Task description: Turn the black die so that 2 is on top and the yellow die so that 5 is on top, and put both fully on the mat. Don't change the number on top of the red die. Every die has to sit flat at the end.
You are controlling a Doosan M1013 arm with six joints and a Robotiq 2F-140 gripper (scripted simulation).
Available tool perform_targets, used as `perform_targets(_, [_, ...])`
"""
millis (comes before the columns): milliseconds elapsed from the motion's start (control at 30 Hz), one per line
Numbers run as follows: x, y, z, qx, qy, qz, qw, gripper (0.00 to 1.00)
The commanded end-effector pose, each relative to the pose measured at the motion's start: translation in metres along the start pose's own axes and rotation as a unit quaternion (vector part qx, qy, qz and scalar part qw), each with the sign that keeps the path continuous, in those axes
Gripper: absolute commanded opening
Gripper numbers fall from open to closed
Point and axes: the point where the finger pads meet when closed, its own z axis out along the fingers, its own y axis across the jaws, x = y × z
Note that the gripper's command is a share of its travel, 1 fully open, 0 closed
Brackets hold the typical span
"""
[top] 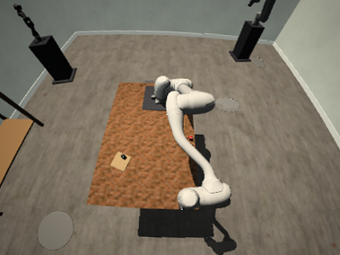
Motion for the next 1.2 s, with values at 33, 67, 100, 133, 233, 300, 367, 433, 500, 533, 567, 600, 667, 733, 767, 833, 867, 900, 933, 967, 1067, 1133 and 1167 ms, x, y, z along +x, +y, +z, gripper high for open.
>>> perform_targets(33, [0.000,0.000,0.000,0.000,0.000,0.000,1.000,0.35])
perform_targets(67, [0.000,0.000,0.000,0.000,0.000,0.000,1.000,0.35])
perform_targets(100, [0.000,0.000,0.000,0.000,0.000,0.000,1.000,0.35])
perform_targets(133, [0.000,0.000,0.001,0.000,0.000,0.000,1.000,0.35])
perform_targets(233, [0.000,0.000,0.004,0.000,0.000,0.000,1.000,0.35])
perform_targets(300, [0.000,0.000,0.007,0.000,0.000,0.000,1.000,0.35])
perform_targets(367, [0.000,0.000,0.010,0.000,0.000,0.000,1.000,0.35])
perform_targets(433, [0.000,0.000,0.010,0.000,0.000,0.000,1.000,0.35])
perform_targets(500, [0.000,0.000,0.014,0.000,0.000,0.000,1.000,0.35])
perform_targets(533, [0.000,0.000,0.017,0.000,0.000,0.000,1.000,0.35])
perform_targets(567, [0.000,0.000,0.019,0.000,0.000,0.000,1.000,0.35])
perform_targets(600, [0.000,0.000,0.021,0.000,0.000,0.000,1.000,0.35])
perform_targets(667, [0.000,0.000,0.025,0.000,0.000,0.000,1.000,0.35])
perform_targets(733, [0.000,0.000,0.028,0.000,0.000,0.000,1.000,0.35])
perform_targets(767, [0.000,0.000,0.030,0.000,0.000,0.000,1.000,0.35])
perform_targets(833, [0.000,0.000,0.032,0.000,0.000,0.000,1.000,0.35])
perform_targets(867, [0.000,0.000,0.033,0.000,0.000,0.000,1.000,0.35])
perform_targets(900, [0.000,0.000,0.033,0.000,0.000,0.000,1.000,0.35])
perform_targets(933, [0.000,0.000,0.034,0.000,0.000,0.000,1.000,0.35])
perform_targets(967, [0.000,0.000,0.034,0.000,0.000,0.000,1.000,0.35])
perform_targets(1067, [0.000,0.000,0.034,0.000,0.000,0.000,1.000,0.35])
perform_targets(1133, [0.000,0.000,0.034,0.000,0.000,0.000,1.000,0.35])
perform_targets(1167, [0.000,0.000,0.034,0.000,0.000,0.000,1.000,0.35])
